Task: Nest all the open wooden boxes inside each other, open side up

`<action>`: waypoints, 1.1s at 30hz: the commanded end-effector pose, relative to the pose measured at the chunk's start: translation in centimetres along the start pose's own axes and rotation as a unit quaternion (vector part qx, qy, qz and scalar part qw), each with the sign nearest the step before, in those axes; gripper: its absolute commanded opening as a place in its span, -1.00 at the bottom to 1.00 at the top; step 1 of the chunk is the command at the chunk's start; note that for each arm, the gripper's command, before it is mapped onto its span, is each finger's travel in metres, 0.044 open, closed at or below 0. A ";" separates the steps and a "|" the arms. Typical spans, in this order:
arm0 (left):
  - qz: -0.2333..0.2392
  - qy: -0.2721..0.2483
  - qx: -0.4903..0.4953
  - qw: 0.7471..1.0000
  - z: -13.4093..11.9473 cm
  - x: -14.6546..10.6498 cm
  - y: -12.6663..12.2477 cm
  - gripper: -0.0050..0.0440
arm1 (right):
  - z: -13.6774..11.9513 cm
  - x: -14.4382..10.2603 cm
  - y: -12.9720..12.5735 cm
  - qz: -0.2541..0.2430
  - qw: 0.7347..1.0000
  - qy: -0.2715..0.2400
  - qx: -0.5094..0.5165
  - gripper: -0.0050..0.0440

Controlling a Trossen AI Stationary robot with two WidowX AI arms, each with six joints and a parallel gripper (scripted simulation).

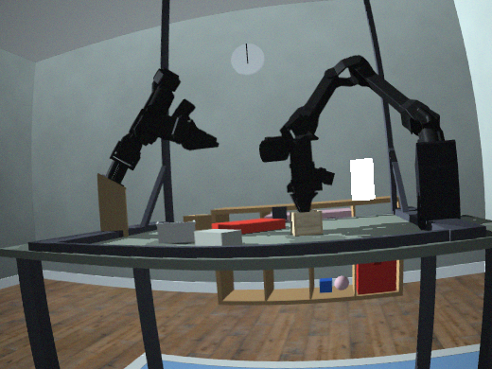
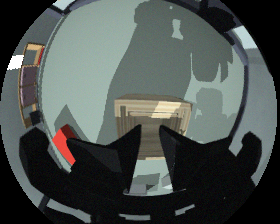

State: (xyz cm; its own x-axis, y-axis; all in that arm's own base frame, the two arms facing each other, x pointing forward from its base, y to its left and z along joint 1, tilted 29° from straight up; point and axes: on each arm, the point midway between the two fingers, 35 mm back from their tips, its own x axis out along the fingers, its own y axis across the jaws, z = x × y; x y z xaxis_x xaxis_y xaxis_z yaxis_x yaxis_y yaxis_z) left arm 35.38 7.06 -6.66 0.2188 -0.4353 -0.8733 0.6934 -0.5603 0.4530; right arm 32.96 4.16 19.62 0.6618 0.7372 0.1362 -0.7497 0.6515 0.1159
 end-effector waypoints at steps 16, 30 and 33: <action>0.005 0.010 0.005 1.000 -0.4 -0.6 0.5 -0.74 | 0.5 0.2 0.1 0.002 1.000 -0.004 -0.008 0.84; 0.009 0.018 -0.031 0.999 -0.8 -1.5 0.9 -0.80 | 0.5 0.2 0.1 0.002 1.000 -0.004 -0.008 0.84; 0.011 0.018 -0.140 0.990 -0.9 -2.3 0.9 -0.80 | 0.5 0.2 0.1 0.002 1.000 -0.004 -0.008 0.84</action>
State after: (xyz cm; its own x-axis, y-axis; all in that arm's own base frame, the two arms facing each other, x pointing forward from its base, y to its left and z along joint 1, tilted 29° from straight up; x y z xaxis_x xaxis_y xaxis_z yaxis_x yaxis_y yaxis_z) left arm 35.16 7.09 -6.55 0.2105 -0.4387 -0.8736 0.7675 -0.4794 0.4256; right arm 32.96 4.16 19.62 0.6618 0.7372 0.1362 -0.7497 0.6515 0.1159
